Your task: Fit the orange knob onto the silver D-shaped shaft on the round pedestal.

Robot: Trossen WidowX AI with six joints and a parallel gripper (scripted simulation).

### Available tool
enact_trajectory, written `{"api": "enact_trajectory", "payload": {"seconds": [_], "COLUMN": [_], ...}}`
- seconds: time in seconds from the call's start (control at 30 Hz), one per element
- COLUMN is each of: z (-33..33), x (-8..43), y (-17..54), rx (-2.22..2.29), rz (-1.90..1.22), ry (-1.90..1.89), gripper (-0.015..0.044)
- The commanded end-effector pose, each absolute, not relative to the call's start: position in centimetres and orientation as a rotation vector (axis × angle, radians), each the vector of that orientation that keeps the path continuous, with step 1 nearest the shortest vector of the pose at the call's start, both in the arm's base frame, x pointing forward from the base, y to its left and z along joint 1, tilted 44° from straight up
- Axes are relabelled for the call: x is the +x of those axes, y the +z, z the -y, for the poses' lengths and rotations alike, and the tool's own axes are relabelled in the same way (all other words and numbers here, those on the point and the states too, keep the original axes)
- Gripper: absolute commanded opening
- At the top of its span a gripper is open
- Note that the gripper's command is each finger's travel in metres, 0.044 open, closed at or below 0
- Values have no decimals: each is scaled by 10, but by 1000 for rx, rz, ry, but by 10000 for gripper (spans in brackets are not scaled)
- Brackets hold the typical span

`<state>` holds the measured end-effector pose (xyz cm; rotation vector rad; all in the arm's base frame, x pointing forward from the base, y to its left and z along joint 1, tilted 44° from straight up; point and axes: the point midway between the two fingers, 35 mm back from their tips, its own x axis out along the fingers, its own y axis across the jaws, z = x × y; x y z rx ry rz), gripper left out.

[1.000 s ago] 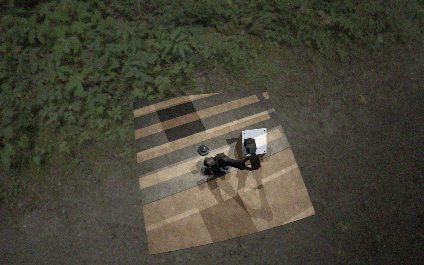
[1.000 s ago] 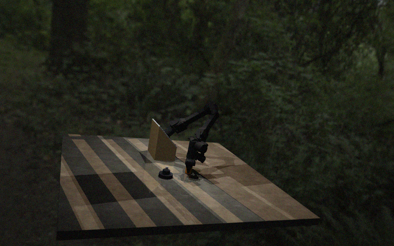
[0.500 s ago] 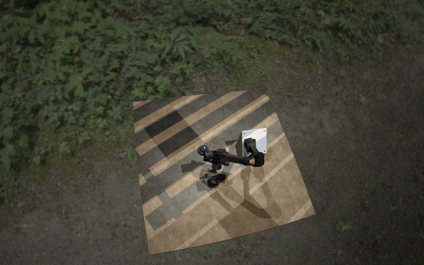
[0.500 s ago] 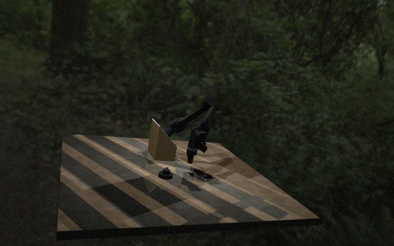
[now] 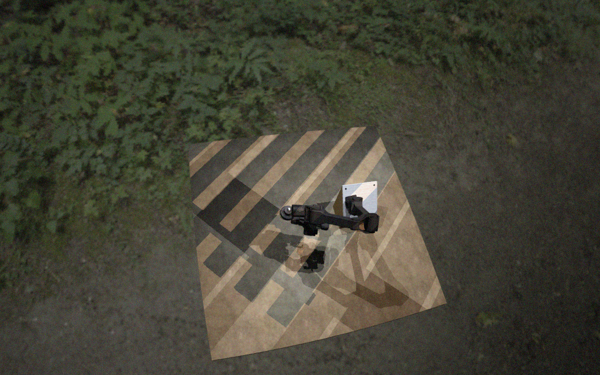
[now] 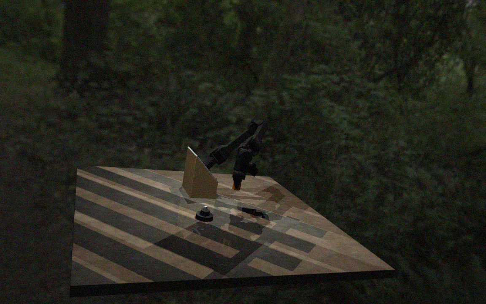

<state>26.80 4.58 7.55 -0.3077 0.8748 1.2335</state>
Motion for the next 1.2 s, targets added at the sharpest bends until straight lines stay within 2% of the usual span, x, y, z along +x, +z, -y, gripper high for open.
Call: {"api": "enact_trajectory", "payload": {"seconds": [0.0, 1.17], "z": [-44, -15], "x": [268, 253], "y": [79, 121], "rx": [-317, -535], "rz": [-865, -734], "ry": [1212, 696], "gripper": [0, 0]}}
